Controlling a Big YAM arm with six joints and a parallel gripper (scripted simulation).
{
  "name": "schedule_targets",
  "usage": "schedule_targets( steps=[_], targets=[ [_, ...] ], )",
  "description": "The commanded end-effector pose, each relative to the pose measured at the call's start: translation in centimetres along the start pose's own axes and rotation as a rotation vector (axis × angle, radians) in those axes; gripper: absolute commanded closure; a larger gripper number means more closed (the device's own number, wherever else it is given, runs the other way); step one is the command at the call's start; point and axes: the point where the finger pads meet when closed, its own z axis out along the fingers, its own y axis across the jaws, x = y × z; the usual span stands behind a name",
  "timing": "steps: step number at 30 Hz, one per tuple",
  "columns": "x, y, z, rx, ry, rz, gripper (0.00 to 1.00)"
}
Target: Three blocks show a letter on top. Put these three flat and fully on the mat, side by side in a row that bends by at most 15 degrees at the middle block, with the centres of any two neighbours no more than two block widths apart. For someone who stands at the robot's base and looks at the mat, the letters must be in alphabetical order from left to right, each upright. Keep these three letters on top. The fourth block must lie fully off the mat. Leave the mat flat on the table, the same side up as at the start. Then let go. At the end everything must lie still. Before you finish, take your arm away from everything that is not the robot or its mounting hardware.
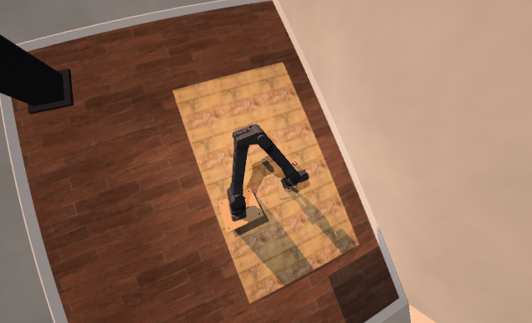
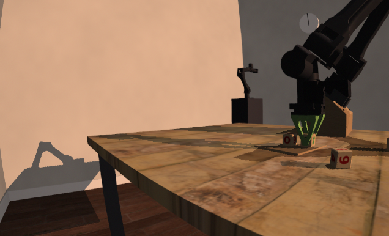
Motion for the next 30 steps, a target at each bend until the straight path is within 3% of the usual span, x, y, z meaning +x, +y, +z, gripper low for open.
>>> schedule_targets(
  steps=[1,30],
  targets=[
    [0.0,0.0,-0.3,0.010,-0.004,0.010,0.74],
    [-1.0,-0.6,-0.5,0.014,-0.005,-0.007,0.74]
  ],
)
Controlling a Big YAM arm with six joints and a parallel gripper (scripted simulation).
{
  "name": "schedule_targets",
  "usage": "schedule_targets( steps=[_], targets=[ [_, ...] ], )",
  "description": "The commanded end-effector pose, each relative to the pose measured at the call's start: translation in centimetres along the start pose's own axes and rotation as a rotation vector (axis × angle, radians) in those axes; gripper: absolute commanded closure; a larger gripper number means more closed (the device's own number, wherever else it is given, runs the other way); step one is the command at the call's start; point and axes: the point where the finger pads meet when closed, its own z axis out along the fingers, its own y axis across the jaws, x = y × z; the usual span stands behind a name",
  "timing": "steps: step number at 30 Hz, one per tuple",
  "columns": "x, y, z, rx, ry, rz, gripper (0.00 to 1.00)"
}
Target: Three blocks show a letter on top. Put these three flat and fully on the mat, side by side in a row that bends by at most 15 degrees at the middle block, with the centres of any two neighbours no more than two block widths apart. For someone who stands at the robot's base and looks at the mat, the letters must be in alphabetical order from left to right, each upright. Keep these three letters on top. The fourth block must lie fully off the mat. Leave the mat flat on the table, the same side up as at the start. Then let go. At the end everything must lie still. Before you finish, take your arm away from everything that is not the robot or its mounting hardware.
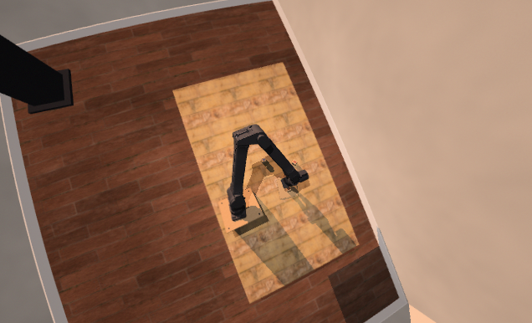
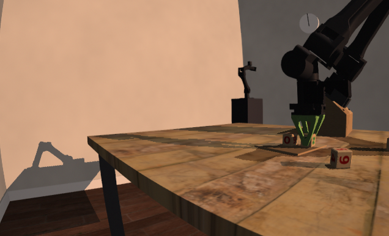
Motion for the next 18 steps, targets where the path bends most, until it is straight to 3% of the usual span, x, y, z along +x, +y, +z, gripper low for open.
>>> schedule_targets(
  steps=[1,18],
  targets=[
    [-1.01,-0.60,-0.51,0.015,-0.005,-0.014,0.74],
    [-1.37,-1.15,-0.58,0.017,-0.005,-0.023,0.74]
  ],
)
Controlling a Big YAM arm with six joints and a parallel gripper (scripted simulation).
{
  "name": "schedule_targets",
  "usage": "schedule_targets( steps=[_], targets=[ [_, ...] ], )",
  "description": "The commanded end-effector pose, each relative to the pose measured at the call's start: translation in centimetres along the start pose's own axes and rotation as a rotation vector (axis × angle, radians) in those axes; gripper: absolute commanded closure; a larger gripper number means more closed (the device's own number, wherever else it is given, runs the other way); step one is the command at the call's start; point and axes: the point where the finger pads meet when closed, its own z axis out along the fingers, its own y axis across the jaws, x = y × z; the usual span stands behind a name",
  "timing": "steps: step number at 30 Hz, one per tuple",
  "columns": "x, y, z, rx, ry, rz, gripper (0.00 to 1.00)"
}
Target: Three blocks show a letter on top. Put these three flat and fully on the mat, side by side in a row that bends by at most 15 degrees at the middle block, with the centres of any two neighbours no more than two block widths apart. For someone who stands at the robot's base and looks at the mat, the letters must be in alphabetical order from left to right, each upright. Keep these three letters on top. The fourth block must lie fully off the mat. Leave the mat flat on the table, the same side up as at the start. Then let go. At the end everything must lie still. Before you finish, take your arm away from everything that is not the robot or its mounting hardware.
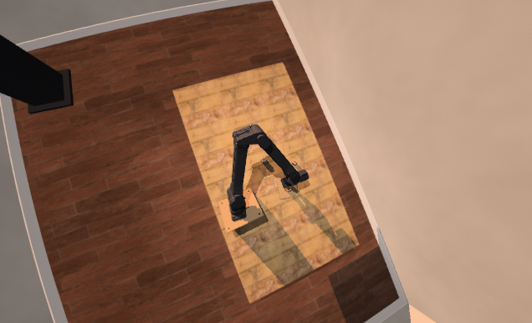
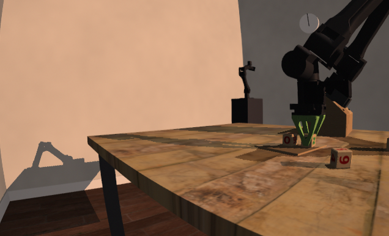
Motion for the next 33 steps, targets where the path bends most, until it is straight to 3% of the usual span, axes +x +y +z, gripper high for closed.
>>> schedule_targets(
  steps=[1,33],
  targets=[
    [-1.28,-1.24,-0.66,0.019,-0.005,-0.020,0.74],
    [-1.31,-1.61,-0.54,0.018,-0.005,-0.024,0.74]
  ],
)
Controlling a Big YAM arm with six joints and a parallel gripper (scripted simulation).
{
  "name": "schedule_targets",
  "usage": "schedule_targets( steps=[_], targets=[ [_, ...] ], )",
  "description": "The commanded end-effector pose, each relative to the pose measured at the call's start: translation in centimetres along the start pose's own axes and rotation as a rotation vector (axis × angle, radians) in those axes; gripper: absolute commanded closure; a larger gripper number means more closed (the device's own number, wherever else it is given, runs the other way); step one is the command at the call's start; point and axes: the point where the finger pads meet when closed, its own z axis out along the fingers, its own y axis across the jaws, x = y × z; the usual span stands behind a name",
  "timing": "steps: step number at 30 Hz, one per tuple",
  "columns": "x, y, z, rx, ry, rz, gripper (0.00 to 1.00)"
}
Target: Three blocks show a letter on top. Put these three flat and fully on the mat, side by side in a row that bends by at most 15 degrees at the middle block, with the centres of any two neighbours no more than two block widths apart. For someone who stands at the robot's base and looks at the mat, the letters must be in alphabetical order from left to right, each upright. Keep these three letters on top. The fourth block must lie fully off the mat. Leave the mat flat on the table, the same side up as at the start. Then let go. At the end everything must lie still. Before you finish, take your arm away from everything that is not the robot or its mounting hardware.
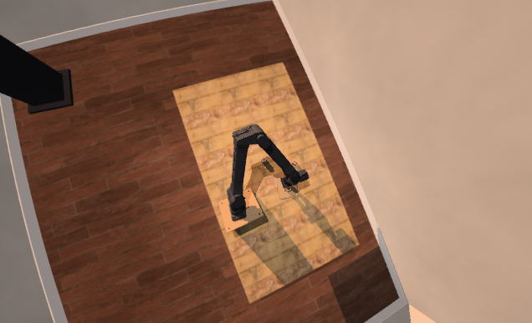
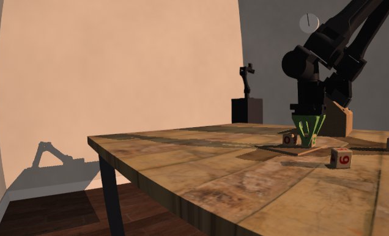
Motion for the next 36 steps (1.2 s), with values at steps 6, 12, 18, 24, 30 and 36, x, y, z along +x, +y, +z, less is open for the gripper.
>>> schedule_targets(
  steps=[6,12,18,24,30,36],
  targets=[
    [-1.24,-1.68,-0.56,0.021,-0.005,-0.024,0.74],
    [-1.24,-1.68,-0.56,0.021,-0.005,-0.024,0.74],
    [-1.24,-1.68,-0.55,0.021,-0.005,-0.024,0.74],
    [-1.21,-1.69,-0.45,0.021,-0.005,-0.023,0.74],
    [-1.03,-1.74,-0.19,0.023,-0.005,-0.024,0.74],
    [-0.89,-1.67,0.05,0.021,-0.005,-0.023,0.74]
  ],
)
